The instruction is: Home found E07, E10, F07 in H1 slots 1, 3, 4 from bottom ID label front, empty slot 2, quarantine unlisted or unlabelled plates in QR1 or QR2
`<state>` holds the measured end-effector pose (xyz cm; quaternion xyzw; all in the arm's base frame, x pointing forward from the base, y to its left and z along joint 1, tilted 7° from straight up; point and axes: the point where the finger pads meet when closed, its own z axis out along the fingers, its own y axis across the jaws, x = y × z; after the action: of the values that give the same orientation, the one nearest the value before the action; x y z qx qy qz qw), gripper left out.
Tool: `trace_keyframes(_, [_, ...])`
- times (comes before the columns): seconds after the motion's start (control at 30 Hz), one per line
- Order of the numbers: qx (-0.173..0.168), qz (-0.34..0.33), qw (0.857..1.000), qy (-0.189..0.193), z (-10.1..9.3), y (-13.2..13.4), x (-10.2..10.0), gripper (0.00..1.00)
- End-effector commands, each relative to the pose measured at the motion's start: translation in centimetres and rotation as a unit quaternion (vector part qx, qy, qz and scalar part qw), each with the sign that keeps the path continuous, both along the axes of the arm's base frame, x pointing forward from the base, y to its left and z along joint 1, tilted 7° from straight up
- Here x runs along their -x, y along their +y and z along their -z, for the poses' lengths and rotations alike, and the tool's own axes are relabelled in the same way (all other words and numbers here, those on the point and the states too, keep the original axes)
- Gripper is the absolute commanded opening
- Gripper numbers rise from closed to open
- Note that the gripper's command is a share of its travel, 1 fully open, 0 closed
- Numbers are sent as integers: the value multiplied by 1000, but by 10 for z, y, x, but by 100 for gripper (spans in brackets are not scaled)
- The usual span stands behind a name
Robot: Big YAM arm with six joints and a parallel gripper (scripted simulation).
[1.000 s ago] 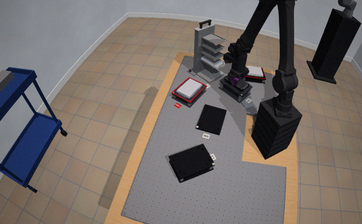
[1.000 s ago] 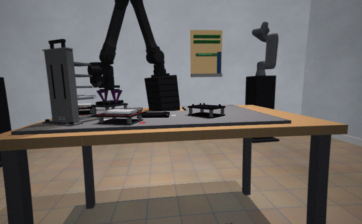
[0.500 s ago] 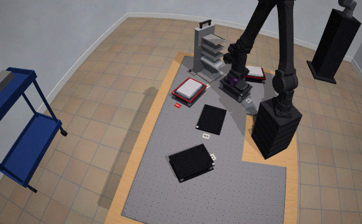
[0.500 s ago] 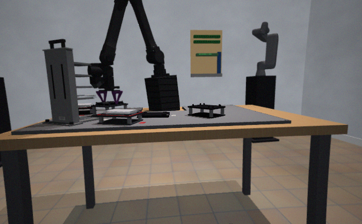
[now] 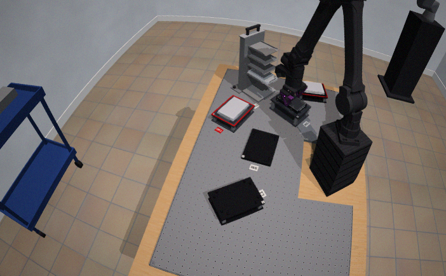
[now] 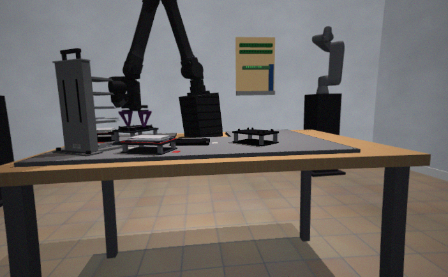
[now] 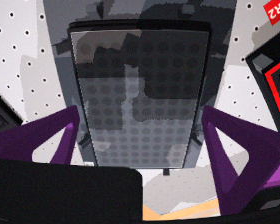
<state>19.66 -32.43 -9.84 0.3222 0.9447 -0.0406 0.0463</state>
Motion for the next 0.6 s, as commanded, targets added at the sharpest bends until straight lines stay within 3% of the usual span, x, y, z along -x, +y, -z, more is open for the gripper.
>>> trace_keyframes(0.0, [12,-2,1000,-9,-22,-7,-3,100])
trace_keyframes(0.23, [11,-2,1000,-8,-44,-3,-1,100])
trace_keyframes(0.33, [-2,-2,1000,0,-37,2,2,100])
trace_keyframes(0.37, [13,-2,1000,-9,-52,-5,-2,100])
trace_keyframes(0.57, [25,-2,1000,-17,-80,-14,-8,100])
